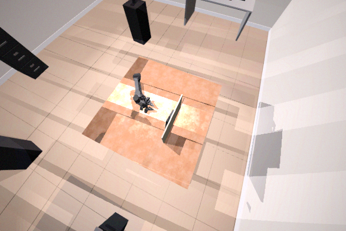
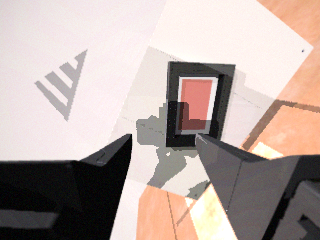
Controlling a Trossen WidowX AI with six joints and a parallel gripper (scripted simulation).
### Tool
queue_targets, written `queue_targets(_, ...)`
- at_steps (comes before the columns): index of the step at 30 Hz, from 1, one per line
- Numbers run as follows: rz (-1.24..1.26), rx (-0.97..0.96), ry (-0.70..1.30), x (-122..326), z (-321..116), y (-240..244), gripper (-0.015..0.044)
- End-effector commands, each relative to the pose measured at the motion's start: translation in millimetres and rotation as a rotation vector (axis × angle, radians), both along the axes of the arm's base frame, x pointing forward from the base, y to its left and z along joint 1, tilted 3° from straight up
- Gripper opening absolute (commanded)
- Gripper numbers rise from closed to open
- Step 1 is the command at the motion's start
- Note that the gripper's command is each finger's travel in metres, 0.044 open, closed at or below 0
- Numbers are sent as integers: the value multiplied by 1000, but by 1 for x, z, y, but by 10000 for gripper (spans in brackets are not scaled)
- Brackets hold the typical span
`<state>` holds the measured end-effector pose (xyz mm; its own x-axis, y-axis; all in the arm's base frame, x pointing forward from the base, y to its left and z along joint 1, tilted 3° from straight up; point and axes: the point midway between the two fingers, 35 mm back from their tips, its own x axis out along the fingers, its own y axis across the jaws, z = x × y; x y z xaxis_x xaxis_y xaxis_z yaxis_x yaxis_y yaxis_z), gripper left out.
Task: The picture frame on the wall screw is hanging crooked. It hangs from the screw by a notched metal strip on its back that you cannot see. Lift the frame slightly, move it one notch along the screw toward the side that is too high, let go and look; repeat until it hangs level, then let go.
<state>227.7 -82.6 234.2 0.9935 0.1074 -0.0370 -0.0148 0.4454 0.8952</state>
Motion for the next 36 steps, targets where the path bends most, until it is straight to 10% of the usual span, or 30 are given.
queue_targets(1,-5,3,0,0,0,-1,260)
queue_targets(36,-5,4,-5,61,-42,8,260)
